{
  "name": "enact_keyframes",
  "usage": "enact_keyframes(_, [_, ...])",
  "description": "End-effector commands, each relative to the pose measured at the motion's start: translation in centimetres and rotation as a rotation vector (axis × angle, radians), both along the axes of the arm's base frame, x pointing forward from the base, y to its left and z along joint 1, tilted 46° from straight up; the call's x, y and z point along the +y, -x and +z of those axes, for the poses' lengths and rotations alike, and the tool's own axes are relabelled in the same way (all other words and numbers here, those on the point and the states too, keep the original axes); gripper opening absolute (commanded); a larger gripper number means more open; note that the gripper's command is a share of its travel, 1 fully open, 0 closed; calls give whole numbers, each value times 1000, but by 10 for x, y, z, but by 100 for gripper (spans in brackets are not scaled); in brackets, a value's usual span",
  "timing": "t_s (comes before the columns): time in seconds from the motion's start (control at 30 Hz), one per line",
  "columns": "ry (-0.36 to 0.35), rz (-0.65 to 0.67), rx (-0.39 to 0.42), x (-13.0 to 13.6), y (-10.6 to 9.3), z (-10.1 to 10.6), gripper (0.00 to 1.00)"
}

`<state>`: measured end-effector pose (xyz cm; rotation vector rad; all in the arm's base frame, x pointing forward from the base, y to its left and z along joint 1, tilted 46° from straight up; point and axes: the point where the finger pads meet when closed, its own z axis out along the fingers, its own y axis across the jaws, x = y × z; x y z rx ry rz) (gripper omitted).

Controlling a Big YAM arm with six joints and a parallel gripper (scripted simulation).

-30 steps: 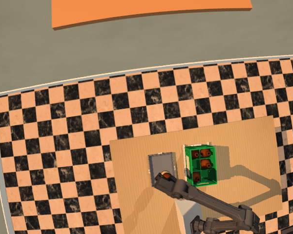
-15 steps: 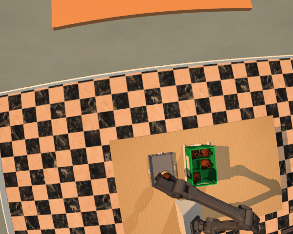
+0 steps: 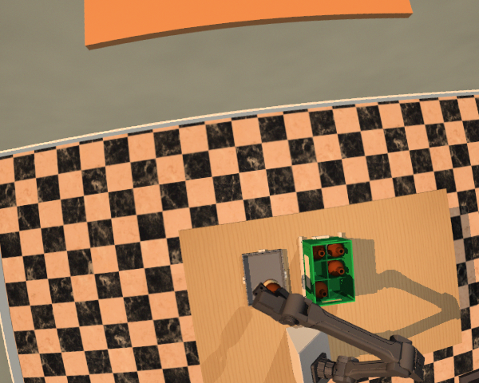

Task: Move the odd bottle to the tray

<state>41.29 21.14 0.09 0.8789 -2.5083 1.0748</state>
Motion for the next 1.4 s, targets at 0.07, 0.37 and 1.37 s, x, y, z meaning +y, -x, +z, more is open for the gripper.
enact_keyframes(0.07, [-33, 25, -41, 30, -10, 4, 0])
enact_keyframes(0.37, [-33, 25, -41, 30, -10, 4, 0])
enact_keyframes(1.37, [-25, 25, -32, 32, -7, 4, 0])
